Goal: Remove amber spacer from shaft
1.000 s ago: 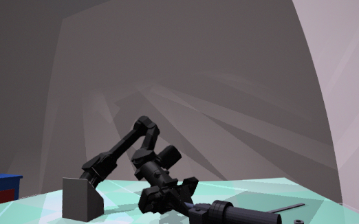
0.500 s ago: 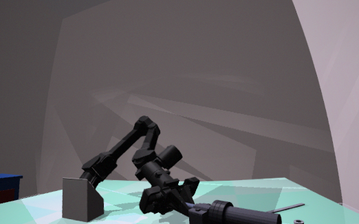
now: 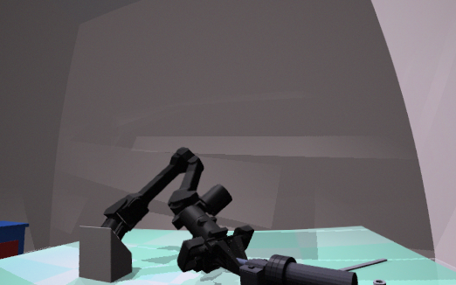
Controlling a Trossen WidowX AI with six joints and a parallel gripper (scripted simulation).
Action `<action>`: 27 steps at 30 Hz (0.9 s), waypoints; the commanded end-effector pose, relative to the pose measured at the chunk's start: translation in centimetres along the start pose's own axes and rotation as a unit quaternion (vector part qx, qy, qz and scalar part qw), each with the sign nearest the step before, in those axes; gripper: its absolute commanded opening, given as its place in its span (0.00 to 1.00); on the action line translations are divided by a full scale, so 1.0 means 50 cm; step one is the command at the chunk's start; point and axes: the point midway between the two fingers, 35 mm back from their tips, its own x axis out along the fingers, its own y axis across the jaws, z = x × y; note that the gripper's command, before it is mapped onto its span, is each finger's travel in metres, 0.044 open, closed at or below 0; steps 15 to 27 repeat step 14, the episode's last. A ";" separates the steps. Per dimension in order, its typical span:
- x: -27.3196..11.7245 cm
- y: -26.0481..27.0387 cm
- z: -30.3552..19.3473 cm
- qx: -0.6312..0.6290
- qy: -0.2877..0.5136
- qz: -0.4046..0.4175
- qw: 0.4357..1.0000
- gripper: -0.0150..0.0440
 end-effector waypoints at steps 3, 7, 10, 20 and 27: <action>0.005 -0.004 -0.008 -0.003 0.004 -0.001 1.000 0.25; 0.000 0.000 0.000 0.000 0.000 0.000 1.000 0.43; 0.000 0.000 0.000 0.000 0.000 0.000 1.000 0.57; 0.000 0.000 0.000 0.000 0.000 0.000 1.000 0.74; 0.000 0.000 0.000 0.000 0.000 0.000 1.000 0.74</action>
